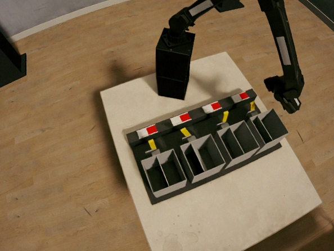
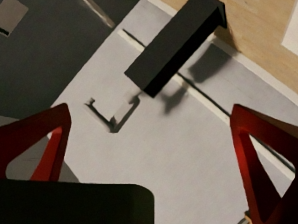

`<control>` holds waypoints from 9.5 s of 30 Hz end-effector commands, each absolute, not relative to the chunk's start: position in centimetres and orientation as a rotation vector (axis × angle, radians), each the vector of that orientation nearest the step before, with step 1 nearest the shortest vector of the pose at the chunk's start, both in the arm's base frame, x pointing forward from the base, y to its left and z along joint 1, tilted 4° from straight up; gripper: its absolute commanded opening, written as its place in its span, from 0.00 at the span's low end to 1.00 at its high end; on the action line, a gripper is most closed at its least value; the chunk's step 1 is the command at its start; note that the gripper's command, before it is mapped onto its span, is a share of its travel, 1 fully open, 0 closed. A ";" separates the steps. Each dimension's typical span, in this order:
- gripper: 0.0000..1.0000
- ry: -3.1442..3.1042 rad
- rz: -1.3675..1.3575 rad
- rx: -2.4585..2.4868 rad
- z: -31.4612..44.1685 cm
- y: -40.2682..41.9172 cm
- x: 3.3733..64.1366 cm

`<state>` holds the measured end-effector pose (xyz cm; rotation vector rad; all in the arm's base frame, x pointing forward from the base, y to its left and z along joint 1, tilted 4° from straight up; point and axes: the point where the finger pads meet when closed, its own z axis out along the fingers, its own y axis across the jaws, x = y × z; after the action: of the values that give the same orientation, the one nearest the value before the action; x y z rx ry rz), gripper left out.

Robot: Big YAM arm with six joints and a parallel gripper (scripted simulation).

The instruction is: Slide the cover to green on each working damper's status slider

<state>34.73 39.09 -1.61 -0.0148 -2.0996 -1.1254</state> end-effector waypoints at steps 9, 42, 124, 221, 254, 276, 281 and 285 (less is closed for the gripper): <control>1.00 -2.104 -1.134 -0.008 -1.2 39.2 34.9; 1.00 -2.575 -1.165 0.104 -2.9 24.9 48.2; 1.00 -3.261 -0.065 -0.040 -6.0 -28.5 51.8; 0.36 -3.254 -0.027 -0.043 -6.0 -29.7 51.3; 0.36 -3.254 -0.027 -0.043 -6.0 -29.7 51.3; 0.36 -3.254 -0.027 -0.043 -6.0 -29.7 51.3; 0.36 -3.254 -0.027 -0.043 -6.0 -29.7 51.3; 0.36 -3.254 -0.027 -0.043 -6.0 -29.7 51.3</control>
<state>48.57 -27.70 -9.07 -0.0553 -3.1771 -0.0983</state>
